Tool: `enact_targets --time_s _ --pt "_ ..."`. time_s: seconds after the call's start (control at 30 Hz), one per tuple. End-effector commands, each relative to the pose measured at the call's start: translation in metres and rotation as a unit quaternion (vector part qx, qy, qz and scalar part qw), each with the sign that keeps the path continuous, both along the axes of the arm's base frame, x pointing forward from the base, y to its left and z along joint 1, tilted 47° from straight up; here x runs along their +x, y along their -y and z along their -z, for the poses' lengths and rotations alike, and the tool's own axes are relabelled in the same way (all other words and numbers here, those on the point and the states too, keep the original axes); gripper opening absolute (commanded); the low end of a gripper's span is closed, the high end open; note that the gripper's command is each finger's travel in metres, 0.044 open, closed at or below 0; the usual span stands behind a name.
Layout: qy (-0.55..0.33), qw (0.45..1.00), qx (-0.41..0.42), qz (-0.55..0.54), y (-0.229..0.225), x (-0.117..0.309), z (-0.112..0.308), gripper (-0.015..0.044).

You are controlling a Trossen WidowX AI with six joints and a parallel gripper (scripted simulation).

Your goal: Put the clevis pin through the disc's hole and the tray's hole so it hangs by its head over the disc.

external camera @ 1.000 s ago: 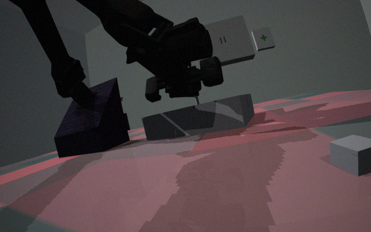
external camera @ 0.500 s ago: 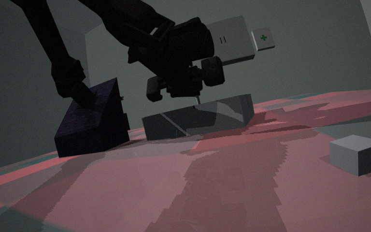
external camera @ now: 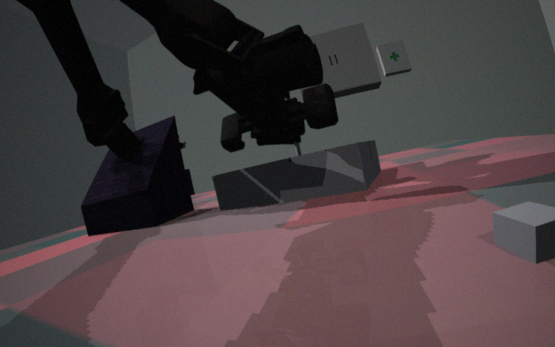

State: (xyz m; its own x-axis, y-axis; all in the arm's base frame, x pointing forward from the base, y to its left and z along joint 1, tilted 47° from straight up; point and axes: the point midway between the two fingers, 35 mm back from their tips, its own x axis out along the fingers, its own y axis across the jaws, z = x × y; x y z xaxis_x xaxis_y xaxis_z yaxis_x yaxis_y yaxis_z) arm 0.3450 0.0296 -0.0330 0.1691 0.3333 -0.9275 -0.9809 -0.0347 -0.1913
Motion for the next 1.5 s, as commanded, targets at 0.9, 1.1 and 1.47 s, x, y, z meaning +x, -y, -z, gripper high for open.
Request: enact_targets --time_s 0.9,1.1,1.47 --pt "0.002 1.0 -0.002 0.002 -0.0005 0.0069 -0.0008 0.0" --pt "0.002 1.0 -0.002 0.002 -0.0007 0.0078 -0.0009 0.0" --pt "0.002 1.0 -0.002 0.002 -0.0008 0.0093 -0.0011 0.0"
